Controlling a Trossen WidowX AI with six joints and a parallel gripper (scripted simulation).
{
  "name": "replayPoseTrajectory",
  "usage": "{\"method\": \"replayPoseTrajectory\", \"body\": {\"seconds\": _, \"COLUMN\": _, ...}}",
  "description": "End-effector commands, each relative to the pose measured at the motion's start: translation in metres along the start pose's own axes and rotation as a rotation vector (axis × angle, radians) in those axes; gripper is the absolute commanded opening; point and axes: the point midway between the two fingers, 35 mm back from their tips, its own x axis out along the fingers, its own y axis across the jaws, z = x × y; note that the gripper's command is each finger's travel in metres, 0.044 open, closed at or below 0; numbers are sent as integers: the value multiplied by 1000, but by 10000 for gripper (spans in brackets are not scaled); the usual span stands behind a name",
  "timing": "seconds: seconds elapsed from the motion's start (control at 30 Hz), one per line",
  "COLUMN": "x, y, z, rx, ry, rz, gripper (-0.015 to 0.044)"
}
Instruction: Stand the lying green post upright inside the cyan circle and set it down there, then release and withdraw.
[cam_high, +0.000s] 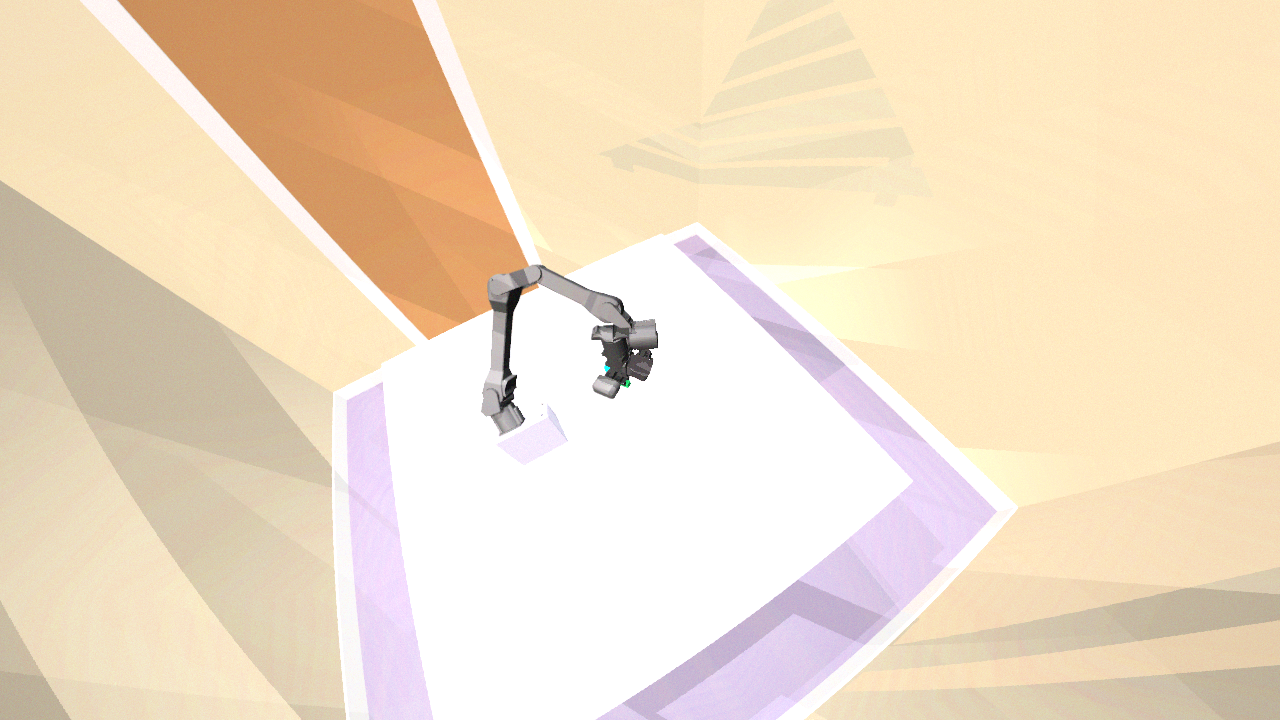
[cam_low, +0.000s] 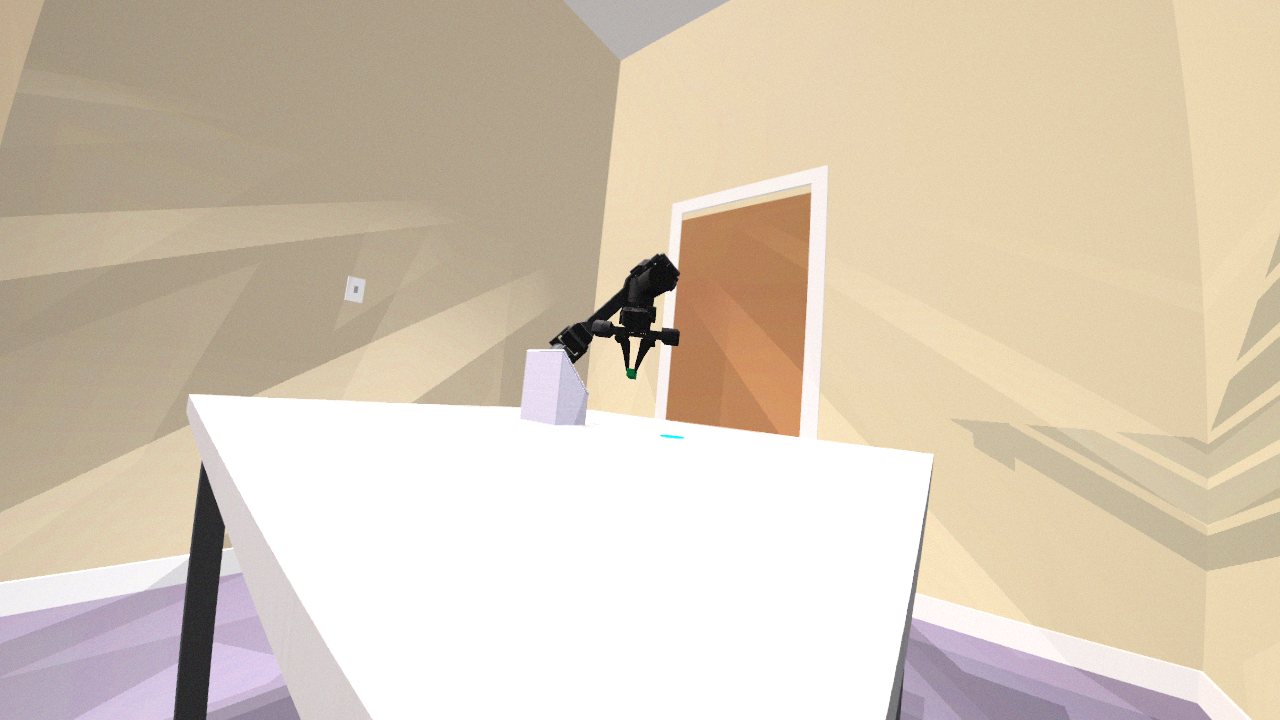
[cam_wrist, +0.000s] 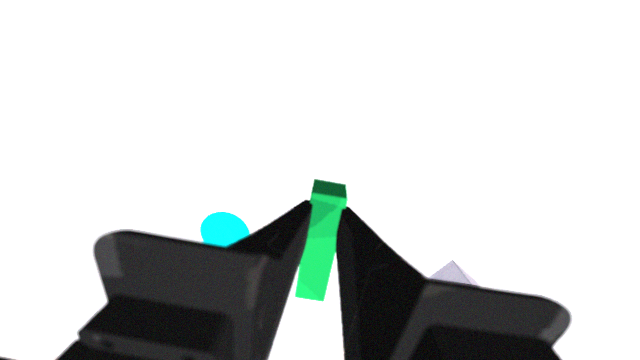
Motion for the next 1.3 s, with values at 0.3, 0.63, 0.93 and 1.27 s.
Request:
{"method": "replayPoseTrajectory", "body": {"seconds": 0.3, "x": -7, "y": 29, "z": -24, "rx": -146, "ry": -3, "rz": 15, "gripper": 23}}
{"method": "replayPoseTrajectory", "body": {"seconds": 0.63, "x": -9, "y": 48, "z": -43, "rx": -245, "ry": 2, "rz": 23, "gripper": 23}}
{"method": "replayPoseTrajectory", "body": {"seconds": 0.93, "x": -11, "y": 63, "z": -62, "rx": -335, "ry": 9, "rz": 31, "gripper": 23}}
{"method": "replayPoseTrajectory", "body": {"seconds": 1.27, "x": -12, "y": 79, "z": -84, "rx": -435, "ry": 18, "rz": 41, "gripper": 23}}
